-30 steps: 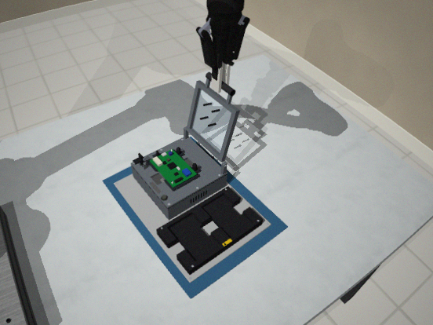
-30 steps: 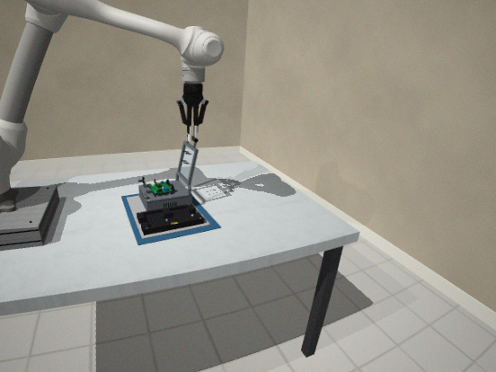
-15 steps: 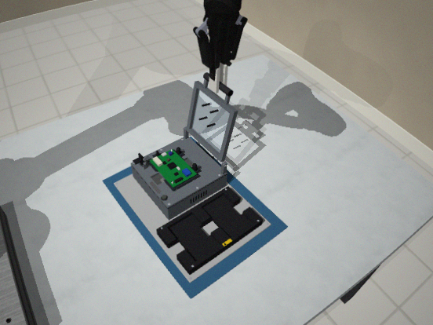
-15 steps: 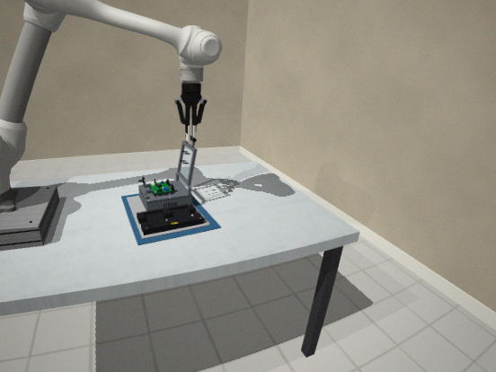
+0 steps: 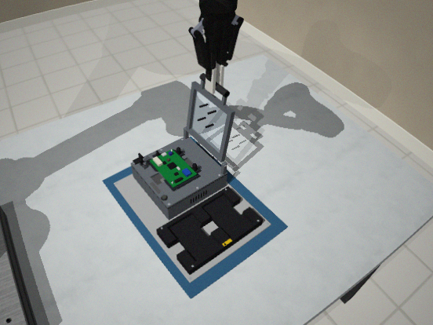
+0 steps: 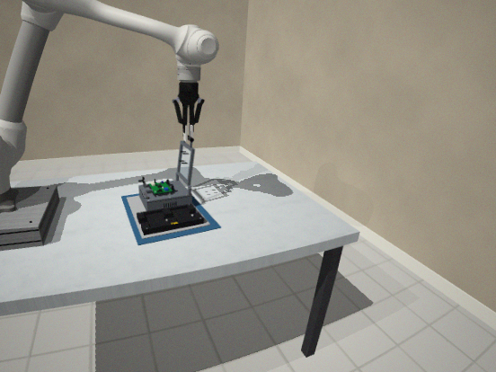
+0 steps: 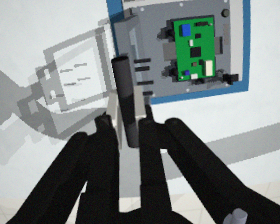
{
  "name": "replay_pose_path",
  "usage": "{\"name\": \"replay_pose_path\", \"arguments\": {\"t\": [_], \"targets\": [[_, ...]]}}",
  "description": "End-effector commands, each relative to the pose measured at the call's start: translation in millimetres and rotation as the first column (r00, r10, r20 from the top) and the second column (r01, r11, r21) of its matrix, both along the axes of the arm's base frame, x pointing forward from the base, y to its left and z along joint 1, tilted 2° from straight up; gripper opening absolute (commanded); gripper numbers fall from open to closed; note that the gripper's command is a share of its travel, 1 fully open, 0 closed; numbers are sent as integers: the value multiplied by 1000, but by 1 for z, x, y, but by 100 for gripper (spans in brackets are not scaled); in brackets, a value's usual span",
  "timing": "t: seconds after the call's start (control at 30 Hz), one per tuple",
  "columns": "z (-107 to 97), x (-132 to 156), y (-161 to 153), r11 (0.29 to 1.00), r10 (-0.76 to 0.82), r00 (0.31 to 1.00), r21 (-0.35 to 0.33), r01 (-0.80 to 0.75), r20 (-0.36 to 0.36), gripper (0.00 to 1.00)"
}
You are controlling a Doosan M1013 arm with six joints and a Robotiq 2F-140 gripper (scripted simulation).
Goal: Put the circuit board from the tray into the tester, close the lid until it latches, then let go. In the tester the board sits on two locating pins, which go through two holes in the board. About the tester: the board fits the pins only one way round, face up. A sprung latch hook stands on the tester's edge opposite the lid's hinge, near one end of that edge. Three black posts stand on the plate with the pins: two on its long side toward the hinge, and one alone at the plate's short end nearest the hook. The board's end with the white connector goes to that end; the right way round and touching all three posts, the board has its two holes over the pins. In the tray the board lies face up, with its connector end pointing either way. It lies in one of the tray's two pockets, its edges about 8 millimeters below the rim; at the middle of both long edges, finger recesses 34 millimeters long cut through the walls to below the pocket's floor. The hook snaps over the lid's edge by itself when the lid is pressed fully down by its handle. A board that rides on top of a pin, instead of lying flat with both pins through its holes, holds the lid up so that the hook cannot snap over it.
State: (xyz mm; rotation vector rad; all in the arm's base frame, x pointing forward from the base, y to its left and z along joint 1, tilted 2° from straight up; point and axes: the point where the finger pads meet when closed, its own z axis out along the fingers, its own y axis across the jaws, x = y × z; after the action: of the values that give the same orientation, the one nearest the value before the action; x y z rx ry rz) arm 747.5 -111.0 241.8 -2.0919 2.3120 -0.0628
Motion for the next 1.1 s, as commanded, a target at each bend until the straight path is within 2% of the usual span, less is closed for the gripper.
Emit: {"name": "replay_pose_path", "arguments": {"t": [0.0,1.07], "targets": [[-2,-7,1,1000,-1,1000,1,1,-4,0],[-3,-43,5,1000,-1,1000,1,1,-4,0]]}}
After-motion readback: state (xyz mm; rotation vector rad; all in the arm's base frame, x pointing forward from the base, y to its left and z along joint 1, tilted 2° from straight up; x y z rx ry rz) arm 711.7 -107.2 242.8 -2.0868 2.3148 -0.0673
